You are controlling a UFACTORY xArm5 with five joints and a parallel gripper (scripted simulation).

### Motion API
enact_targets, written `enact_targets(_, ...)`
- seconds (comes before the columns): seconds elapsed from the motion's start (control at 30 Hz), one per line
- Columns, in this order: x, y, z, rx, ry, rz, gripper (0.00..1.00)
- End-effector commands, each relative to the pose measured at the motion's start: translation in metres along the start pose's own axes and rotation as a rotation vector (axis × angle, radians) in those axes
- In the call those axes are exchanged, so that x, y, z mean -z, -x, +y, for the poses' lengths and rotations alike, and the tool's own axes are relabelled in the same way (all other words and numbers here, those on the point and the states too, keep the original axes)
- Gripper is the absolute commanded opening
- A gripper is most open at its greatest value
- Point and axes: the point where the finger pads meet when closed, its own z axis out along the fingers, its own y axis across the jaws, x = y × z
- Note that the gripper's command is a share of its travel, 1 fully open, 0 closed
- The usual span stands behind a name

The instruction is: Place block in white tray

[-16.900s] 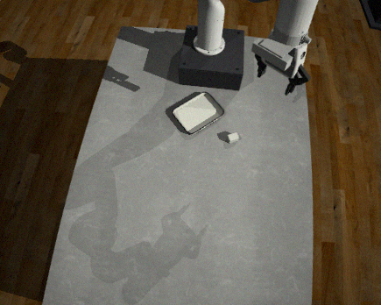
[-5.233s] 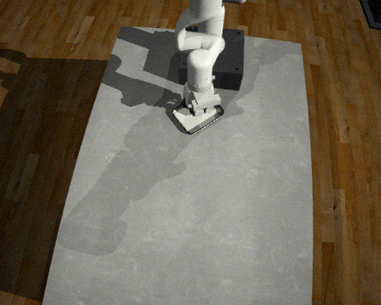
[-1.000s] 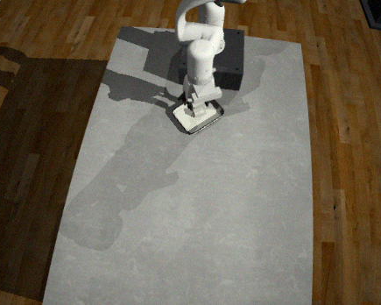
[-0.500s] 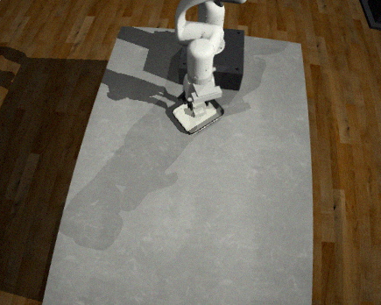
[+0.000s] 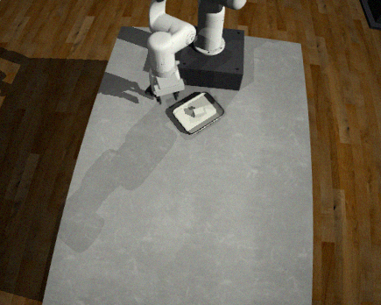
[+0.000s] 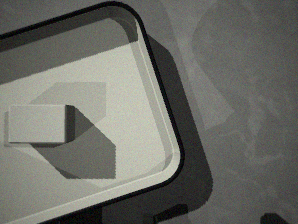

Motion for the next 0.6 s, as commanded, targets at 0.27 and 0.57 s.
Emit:
enact_targets(0.27, -0.002, 0.046, 0.103, 0.016, -0.006, -0.002, 0.60)
enact_targets(0.57, -0.002, 0.046, 0.103, 0.016, -0.006, -0.002, 0.60)
